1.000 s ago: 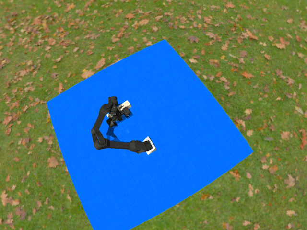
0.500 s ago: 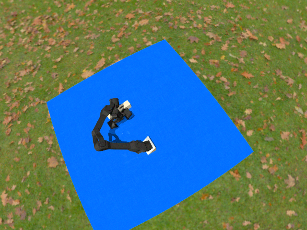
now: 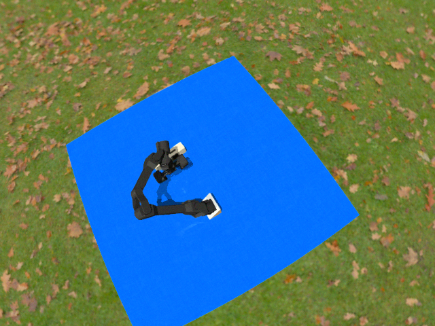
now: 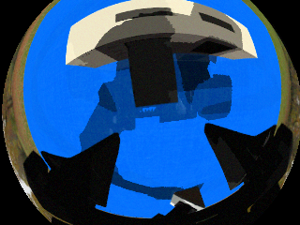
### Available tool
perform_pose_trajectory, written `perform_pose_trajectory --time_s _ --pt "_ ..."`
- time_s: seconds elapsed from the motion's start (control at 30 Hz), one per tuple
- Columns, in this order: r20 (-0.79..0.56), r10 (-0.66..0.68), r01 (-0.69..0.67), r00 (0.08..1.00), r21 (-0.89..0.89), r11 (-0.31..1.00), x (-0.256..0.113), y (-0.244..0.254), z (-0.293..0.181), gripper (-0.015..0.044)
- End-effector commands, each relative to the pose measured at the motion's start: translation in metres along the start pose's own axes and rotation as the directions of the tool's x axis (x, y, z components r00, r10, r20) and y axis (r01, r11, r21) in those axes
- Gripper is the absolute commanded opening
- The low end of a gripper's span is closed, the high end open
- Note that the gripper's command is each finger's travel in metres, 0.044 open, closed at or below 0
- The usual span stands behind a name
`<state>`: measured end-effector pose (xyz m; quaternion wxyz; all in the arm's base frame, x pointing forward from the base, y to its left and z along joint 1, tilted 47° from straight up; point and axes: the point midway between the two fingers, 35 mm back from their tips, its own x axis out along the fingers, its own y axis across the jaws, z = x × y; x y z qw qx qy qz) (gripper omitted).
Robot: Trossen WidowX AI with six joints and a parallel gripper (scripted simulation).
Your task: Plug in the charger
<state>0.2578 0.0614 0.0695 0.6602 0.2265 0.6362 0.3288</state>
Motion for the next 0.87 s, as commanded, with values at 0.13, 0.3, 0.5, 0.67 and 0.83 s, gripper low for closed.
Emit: perform_pose_trajectory --time_s 0.13,0.3,0.5,0.67,0.83 --pt "0.437 -0.038 -0.006 0.899 0.099 0.995 -0.059 0.000 0.015 0.0440" --pt "0.473 -0.040 -0.010 0.880 0.104 0.995 -0.065 0.000 0.016 0.0440" --pt "0.473 -0.040 -0.010 0.880 0.104 0.995 -0.065 0.000 0.016 0.0440" --pt "0.473 -0.040 -0.010 0.880 0.104 0.995 -0.065 0.000 0.016 0.0440" --pt "0.473 -0.040 -0.010 0.880 0.104 0.995 -0.065 0.000 0.016 0.0440"
